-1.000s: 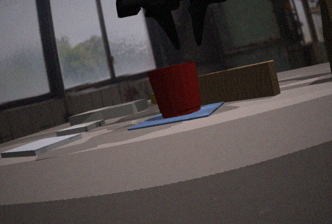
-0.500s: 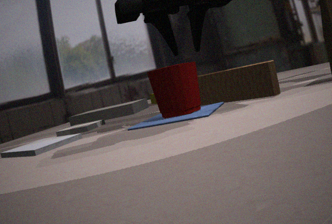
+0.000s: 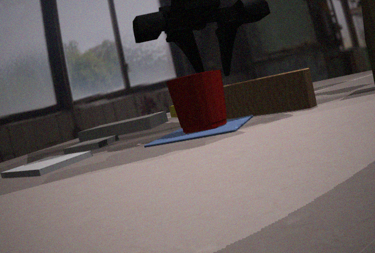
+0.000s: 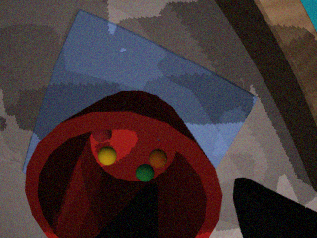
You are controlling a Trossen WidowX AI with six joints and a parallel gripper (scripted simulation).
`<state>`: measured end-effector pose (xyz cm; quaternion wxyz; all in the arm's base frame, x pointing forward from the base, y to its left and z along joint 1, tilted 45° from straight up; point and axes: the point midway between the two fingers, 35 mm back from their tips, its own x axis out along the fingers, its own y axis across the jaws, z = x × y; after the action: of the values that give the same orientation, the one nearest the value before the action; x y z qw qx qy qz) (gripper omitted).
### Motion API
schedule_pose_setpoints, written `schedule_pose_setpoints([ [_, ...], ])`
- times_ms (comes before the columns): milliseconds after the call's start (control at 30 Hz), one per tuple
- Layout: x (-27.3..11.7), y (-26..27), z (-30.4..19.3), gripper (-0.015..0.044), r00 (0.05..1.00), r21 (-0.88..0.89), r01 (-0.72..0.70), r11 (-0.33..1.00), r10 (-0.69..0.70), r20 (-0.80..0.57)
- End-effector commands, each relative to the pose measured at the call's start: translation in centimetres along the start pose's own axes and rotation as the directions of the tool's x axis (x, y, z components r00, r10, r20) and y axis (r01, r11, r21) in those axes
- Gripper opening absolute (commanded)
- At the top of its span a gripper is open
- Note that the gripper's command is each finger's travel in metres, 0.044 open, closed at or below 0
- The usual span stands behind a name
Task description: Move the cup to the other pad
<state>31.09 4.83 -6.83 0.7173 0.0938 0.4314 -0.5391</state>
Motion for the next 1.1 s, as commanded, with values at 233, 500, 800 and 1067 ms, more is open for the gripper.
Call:
schedule_pose_setpoints([
  [233, 1.9, -0.2, -0.1, 0.0148, 1.000, -0.009, 0.005, 1.000, -0.005, 0.006],
  [500, 2.9, -0.4, 0.0, 0.0148, 1.000, -0.008, 0.006, 1.000, -0.006, 0.007],
  [800, 2.8, -0.3, 0.0, 0.0049, 1.000, -0.001, 0.005, 1.000, -0.005, 0.002],
  [1067, 2.8, -0.3, 0.0, 0.0000, 1.000, -0.001, 0.005, 1.000, -0.005, 0.002],
])
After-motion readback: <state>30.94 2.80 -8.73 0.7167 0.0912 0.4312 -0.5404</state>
